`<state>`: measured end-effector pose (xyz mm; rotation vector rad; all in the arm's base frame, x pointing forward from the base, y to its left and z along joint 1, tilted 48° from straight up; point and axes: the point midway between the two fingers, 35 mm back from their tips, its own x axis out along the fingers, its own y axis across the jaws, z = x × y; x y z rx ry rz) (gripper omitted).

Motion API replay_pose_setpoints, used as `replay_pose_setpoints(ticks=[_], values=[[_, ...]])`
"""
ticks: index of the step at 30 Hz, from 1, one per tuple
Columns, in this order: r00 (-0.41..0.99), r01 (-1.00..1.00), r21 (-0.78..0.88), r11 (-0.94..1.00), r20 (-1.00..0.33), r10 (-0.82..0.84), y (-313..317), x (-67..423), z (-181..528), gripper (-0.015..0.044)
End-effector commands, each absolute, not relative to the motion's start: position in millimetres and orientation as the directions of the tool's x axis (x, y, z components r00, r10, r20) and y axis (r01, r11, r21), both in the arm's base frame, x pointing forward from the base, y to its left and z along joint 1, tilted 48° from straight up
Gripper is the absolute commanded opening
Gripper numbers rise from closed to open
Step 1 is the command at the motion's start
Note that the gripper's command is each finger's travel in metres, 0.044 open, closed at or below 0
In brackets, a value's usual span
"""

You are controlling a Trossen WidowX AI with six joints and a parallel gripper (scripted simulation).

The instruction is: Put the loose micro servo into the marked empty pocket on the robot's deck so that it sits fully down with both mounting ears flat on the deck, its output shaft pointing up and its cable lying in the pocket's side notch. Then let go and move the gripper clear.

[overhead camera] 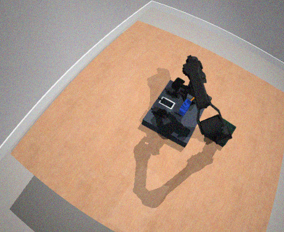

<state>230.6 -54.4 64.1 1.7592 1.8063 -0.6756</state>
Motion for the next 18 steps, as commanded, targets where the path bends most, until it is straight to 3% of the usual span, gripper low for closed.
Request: replay_pose_setpoints(ticks=[1, 18], values=[[-0.015, 0.980, 0.136, 0.146, -0.679, 0.734, -55.7, 231.5, 64.0, 0.0000], [-0.015, 0.704, 0.514, 0.490, -0.679, 0.734, -55.7, 231.5, 64.1, 0.0000]])
